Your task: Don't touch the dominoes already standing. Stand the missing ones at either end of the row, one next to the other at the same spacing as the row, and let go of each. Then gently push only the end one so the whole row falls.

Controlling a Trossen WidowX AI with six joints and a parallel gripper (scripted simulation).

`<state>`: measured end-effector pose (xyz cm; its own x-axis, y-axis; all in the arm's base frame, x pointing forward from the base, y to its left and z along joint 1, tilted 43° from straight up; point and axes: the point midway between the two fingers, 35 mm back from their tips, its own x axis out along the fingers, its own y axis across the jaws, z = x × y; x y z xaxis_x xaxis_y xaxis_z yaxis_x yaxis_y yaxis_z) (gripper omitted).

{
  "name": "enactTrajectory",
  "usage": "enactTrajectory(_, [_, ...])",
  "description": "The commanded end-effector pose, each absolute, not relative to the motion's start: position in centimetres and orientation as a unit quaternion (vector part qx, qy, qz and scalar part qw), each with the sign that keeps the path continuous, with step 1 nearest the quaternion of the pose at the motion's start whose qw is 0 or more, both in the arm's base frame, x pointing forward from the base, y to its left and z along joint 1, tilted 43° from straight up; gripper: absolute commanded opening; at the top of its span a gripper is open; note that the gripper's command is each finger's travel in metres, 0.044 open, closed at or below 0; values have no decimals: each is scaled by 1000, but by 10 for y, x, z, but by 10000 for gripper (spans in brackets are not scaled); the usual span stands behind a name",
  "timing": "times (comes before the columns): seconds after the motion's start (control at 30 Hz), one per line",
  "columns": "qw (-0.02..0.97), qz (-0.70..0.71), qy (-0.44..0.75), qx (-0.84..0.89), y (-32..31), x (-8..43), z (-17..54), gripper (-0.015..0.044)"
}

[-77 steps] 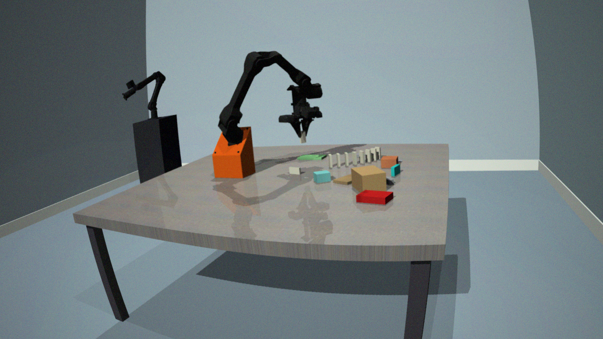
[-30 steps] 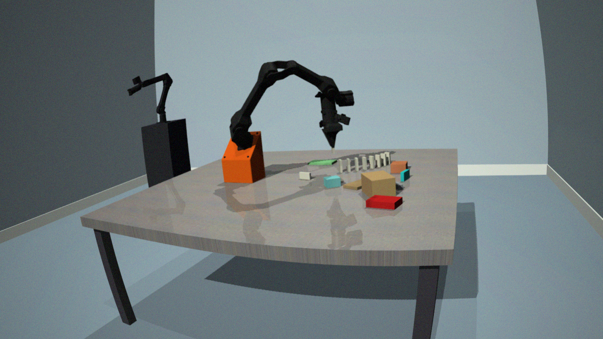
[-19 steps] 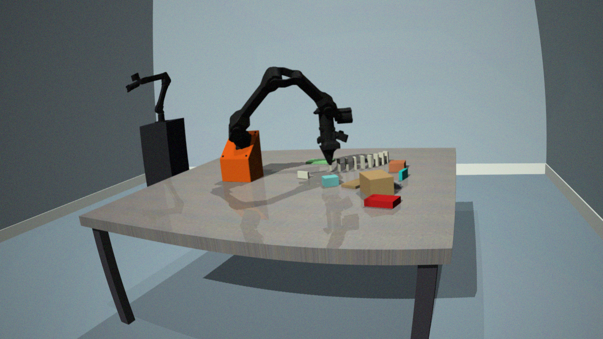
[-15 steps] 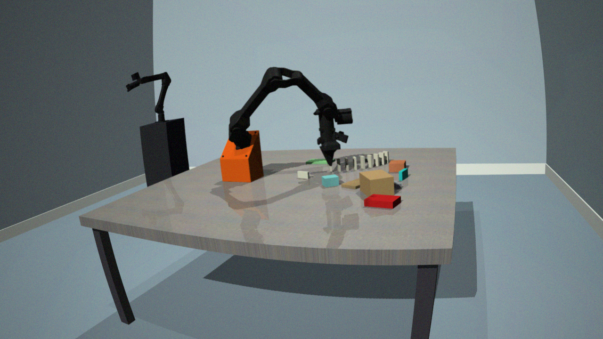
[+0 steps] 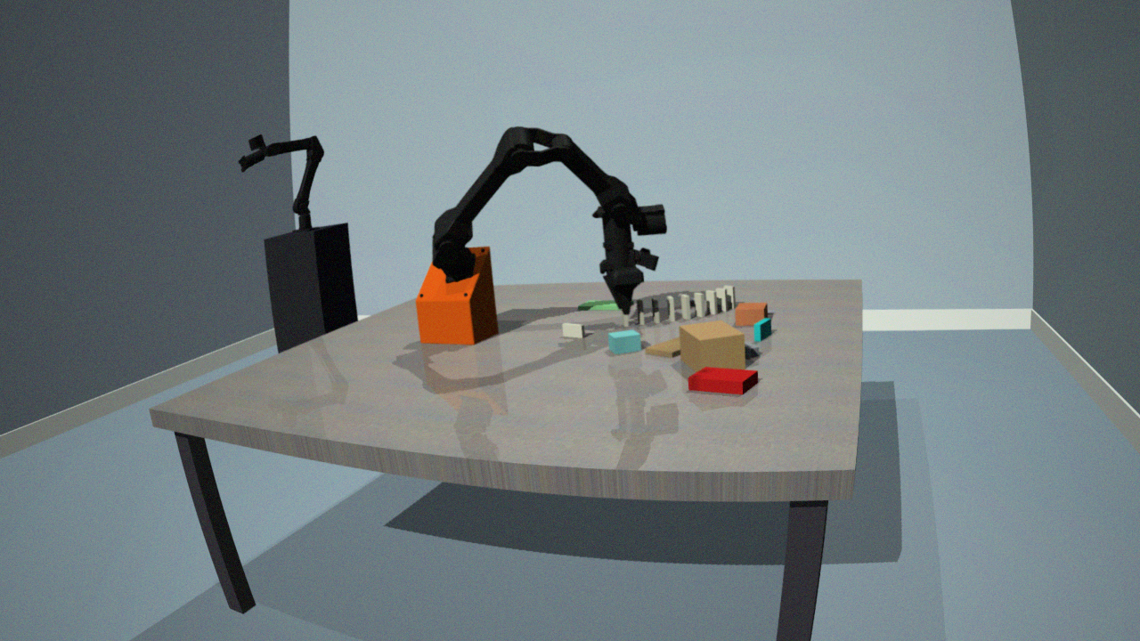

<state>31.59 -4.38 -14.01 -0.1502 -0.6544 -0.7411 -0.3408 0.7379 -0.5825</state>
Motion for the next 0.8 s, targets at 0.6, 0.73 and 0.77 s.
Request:
enactTrajectory(0.6, [561,-138,746,-332,43,336,-44,440])
enactTrajectory(0.73, [576,-170,739,-307,29,330,-41,440])
enactTrajectory(0.77, [585,-193,733,-288,18,326,-39,440])
